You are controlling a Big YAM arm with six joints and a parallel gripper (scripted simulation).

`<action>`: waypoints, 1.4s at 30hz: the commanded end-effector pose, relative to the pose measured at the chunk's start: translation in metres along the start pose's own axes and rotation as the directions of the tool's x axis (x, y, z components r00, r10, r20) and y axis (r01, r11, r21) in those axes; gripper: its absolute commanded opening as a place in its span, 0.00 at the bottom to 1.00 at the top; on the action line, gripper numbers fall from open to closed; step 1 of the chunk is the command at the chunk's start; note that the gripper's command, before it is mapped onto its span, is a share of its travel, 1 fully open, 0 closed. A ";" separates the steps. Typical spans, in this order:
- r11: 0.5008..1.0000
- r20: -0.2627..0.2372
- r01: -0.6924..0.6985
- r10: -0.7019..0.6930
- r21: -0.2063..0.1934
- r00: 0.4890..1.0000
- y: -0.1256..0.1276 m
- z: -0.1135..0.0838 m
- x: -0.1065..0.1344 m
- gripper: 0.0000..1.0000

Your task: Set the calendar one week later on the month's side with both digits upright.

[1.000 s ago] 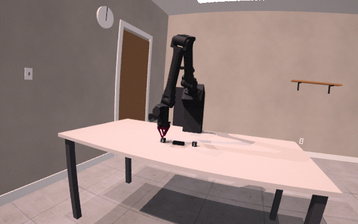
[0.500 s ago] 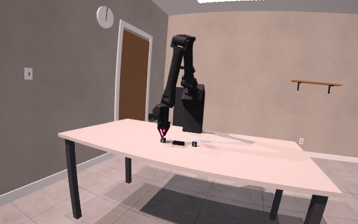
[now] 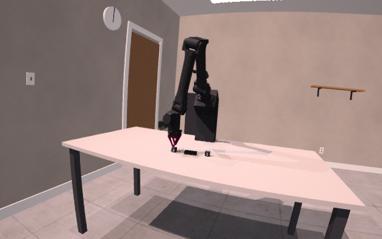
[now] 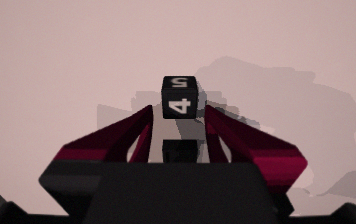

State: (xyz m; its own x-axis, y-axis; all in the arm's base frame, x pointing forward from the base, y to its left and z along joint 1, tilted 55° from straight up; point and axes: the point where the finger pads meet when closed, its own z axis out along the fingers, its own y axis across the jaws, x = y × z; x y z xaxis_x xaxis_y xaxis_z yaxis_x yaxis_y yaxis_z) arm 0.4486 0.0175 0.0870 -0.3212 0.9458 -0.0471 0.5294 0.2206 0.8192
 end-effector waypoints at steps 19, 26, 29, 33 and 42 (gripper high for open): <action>1.000 -0.004 -0.002 0.002 -0.008 1.000 0.001 -0.002 0.006 0.44; 1.000 -0.004 -0.002 0.002 -0.008 1.000 0.001 -0.002 0.006 0.44; 1.000 -0.004 -0.002 0.002 -0.008 1.000 0.001 -0.002 0.006 0.44; 1.000 -0.004 -0.002 0.002 -0.008 1.000 0.001 -0.002 0.006 0.44; 1.000 -0.004 -0.002 0.002 -0.008 1.000 0.001 -0.002 0.006 0.44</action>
State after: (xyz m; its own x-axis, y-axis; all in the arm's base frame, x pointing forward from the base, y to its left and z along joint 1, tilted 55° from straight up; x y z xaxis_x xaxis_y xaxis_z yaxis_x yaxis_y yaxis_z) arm 0.4486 0.0175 0.0870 -0.3211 0.9459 -0.0471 0.5295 0.2206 0.8191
